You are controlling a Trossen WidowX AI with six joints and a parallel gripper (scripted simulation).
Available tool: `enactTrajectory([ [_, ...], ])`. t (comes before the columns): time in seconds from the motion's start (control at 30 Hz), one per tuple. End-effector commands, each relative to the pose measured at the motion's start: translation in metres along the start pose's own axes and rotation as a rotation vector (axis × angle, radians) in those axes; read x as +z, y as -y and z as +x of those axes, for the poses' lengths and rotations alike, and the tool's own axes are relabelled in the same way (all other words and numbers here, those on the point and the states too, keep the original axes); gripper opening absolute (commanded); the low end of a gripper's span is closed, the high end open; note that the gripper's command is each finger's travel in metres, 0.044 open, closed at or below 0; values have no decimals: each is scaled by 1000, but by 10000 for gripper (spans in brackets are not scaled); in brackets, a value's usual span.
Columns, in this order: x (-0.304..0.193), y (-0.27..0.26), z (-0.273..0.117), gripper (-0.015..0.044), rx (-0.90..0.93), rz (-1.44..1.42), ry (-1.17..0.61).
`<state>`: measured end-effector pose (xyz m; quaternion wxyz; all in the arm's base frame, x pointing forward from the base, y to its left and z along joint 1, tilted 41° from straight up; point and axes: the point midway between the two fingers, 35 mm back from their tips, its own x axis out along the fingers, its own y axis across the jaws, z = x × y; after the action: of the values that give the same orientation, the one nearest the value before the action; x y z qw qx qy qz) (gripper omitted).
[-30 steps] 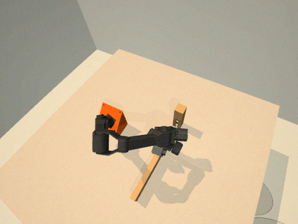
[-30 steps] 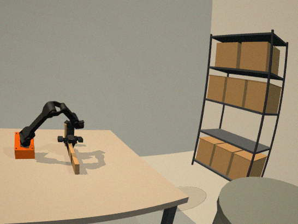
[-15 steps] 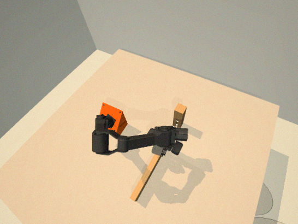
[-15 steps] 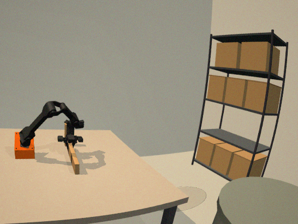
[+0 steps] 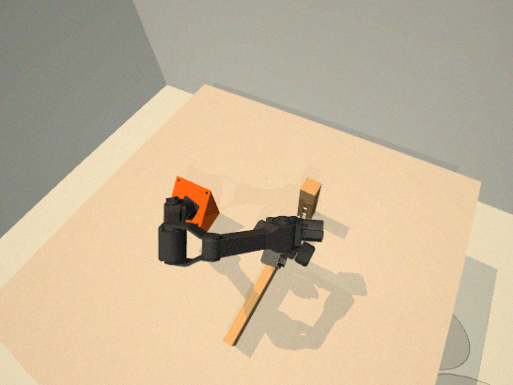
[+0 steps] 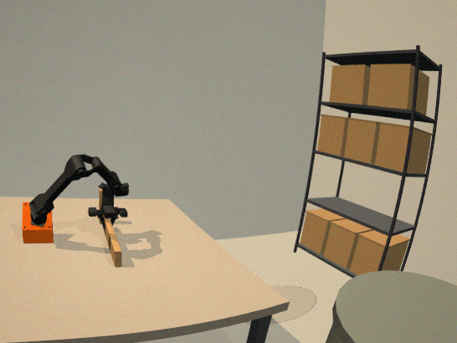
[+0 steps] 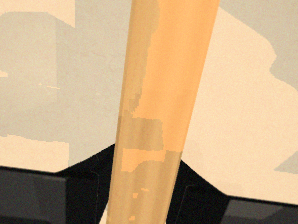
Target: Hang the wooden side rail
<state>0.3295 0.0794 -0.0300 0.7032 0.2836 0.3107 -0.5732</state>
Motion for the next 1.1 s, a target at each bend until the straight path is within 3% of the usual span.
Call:
enactTrajectory([
  [0.0,-2,-2,-6,0,15,1,-2],
  [1.07,-4,-4,-7,0,15,1,-3],
])
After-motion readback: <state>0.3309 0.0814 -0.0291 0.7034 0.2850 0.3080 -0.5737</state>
